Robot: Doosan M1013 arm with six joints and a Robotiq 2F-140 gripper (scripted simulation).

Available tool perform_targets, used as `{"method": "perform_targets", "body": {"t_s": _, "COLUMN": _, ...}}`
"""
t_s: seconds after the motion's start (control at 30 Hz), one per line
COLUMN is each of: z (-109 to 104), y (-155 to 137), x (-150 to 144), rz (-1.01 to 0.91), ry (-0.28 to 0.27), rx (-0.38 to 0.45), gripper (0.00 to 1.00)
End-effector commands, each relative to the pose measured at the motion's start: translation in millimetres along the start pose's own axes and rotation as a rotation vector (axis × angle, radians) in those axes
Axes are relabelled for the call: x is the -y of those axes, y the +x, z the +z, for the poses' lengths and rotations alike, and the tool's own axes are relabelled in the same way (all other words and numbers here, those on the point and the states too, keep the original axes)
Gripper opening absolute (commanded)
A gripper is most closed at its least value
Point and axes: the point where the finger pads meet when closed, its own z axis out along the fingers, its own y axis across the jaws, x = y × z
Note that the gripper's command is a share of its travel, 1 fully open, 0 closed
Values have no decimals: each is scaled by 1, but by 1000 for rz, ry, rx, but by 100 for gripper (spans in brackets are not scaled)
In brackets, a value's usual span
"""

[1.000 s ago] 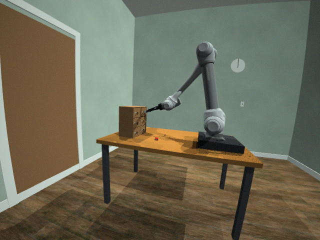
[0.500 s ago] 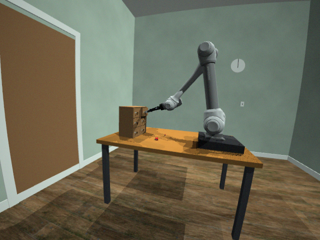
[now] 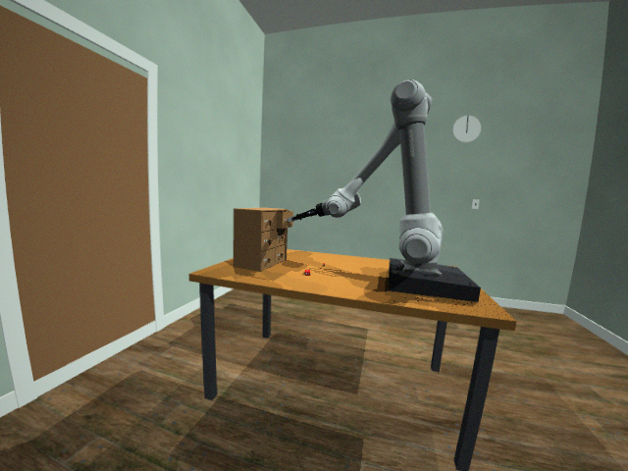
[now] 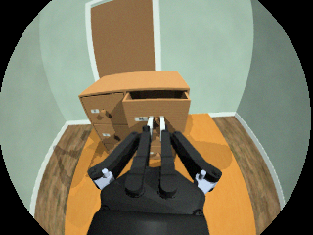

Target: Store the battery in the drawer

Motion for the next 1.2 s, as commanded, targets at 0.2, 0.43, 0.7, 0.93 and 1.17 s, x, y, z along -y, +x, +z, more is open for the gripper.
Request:
{"method": "perform_targets", "body": {"t_s": 0.2, "z": -9, "y": -3, "x": 0, "rz": 0, "ry": 0, "rx": 0, "gripper": 8}}
{"method": "perform_targets", "body": {"t_s": 0.43, "z": -17, "y": -6, "x": 0, "rz": 0, "ry": 0, "rx": 0, "gripper": 8}}
{"method": "perform_targets", "body": {"t_s": 0.7, "z": -22, "y": -8, "x": 0, "rz": 0, "ry": 0, "rx": 0, "gripper": 8}}
{"method": "perform_targets", "body": {"t_s": 0.93, "z": -26, "y": -9, "x": 0, "rz": 0, "ry": 0, "rx": 0, "gripper": 8}}
{"method": "perform_targets", "body": {"t_s": 1.17, "z": -27, "y": -10, "x": 0, "rz": 0, "ry": 0, "rx": 0, "gripper": 8}}
